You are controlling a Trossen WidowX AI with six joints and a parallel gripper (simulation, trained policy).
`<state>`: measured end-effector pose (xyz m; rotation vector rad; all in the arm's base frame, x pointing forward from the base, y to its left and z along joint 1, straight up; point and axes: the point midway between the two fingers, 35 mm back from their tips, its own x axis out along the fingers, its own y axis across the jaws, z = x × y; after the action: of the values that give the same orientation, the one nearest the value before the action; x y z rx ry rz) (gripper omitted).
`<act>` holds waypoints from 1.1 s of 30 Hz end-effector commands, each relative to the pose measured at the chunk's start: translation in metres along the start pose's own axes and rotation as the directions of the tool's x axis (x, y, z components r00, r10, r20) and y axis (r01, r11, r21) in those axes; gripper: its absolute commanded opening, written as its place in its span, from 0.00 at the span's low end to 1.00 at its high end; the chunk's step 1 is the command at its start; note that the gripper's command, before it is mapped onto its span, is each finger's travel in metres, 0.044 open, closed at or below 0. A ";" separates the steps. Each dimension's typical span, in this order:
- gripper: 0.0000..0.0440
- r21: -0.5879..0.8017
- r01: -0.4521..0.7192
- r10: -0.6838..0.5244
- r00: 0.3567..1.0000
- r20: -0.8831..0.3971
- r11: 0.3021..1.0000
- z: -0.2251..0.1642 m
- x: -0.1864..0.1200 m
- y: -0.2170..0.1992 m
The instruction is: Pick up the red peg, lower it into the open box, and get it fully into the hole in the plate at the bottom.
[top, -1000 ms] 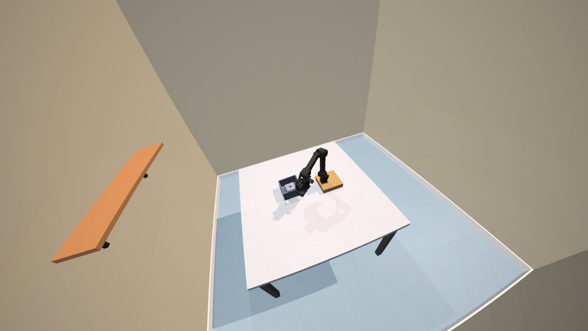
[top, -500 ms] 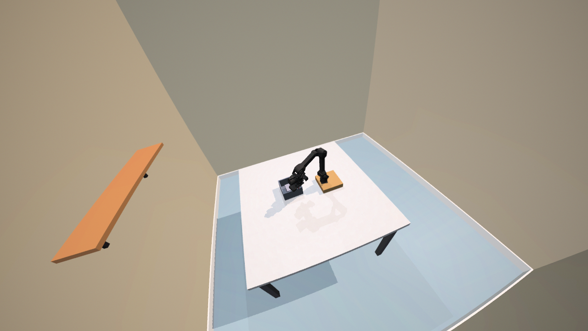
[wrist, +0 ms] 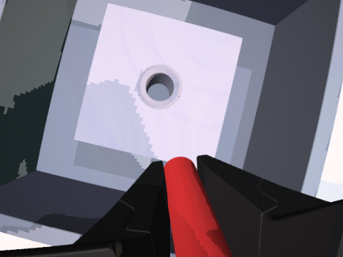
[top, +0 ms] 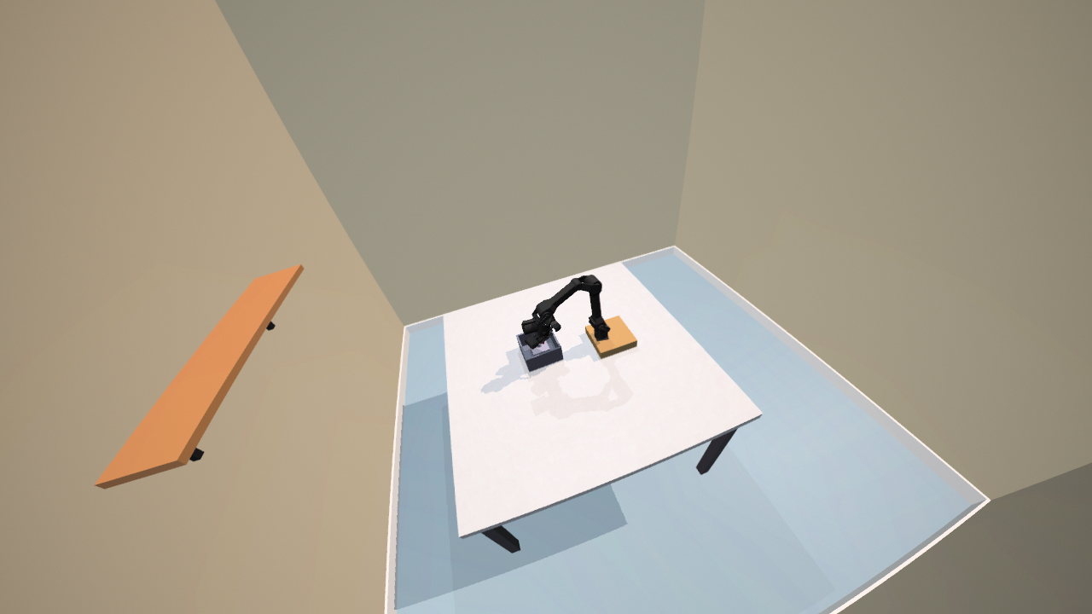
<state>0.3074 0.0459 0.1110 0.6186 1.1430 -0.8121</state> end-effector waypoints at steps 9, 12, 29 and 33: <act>0.00 -0.065 -0.007 0.004 0.999 -0.047 0.998 0.032 0.035 0.002; 0.00 -0.091 -0.013 0.007 0.998 -0.064 0.996 0.034 0.044 0.002; 0.43 -0.198 -0.042 0.010 0.987 -0.162 0.979 0.041 0.075 0.005; 0.64 -0.192 -0.079 0.045 0.984 -0.173 0.978 0.051 0.069 0.017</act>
<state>0.3336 -0.0049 0.0549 0.5160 1.3938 -0.6505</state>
